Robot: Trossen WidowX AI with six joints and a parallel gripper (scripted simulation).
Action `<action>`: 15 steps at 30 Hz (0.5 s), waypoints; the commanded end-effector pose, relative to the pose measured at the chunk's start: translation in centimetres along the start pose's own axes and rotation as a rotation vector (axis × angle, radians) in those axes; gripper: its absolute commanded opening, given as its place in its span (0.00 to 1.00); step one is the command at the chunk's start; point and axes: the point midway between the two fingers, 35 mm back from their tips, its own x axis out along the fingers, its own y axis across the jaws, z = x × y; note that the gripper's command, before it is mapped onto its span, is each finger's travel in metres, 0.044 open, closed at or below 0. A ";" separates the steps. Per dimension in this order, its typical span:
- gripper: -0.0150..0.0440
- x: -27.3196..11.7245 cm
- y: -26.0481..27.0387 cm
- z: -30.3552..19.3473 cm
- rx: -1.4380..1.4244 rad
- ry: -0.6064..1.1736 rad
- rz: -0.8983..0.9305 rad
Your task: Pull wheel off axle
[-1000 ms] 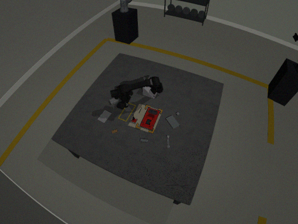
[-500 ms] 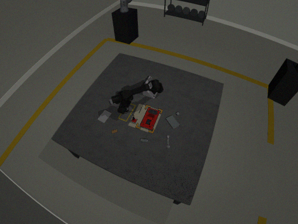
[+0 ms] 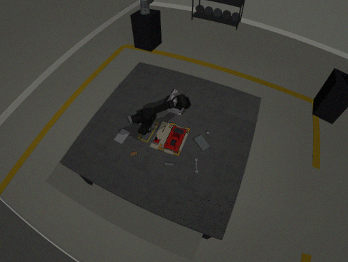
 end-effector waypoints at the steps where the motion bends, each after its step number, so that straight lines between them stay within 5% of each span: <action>1: 0.70 0.0 0.0 0.0 -0.002 0.001 -0.001; 3: 0.76 -0.6 0.0 0.0 -0.001 0.000 0.000; 12: 0.76 -6.0 -0.1 0.0 0.003 -0.003 0.009; 15: 0.90 -6.7 -1.4 -0.3 0.008 -0.005 0.013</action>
